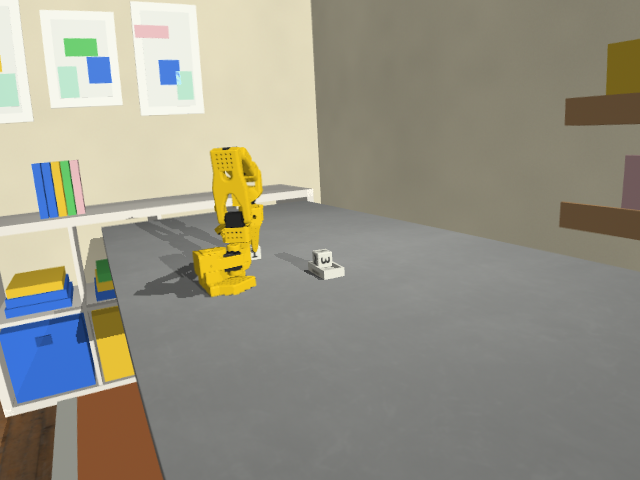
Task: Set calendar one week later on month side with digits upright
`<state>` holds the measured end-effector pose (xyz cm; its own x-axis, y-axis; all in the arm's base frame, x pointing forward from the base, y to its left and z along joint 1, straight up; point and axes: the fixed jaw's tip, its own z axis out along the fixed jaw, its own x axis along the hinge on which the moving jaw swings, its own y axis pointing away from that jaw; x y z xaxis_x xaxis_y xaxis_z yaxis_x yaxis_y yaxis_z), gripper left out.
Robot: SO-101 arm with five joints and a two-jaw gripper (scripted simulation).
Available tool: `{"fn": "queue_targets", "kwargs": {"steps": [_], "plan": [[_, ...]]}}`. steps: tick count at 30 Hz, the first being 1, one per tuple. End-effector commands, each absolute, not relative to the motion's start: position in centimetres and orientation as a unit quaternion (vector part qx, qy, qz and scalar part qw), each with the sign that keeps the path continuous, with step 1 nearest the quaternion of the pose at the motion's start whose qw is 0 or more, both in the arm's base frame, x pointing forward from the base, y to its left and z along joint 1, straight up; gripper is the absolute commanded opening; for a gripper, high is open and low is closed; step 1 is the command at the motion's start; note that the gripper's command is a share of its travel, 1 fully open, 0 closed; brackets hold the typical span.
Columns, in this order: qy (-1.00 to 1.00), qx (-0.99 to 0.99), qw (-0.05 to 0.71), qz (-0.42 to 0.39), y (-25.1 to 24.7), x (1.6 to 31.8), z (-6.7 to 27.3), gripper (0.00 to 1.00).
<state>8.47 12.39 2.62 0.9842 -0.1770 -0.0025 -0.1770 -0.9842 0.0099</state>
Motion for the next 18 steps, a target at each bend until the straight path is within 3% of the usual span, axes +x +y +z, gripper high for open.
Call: {"fn": "queue_targets", "kwargs": {"steps": [1, 18], "plan": [[-0.09, 0.996, -0.009, 0.005, 12.69, 8.82, 2.66, 0.35], [-0.09, 0.996, -0.009, 0.005, 12.62, 8.77, 1.84, 0.35]]}}
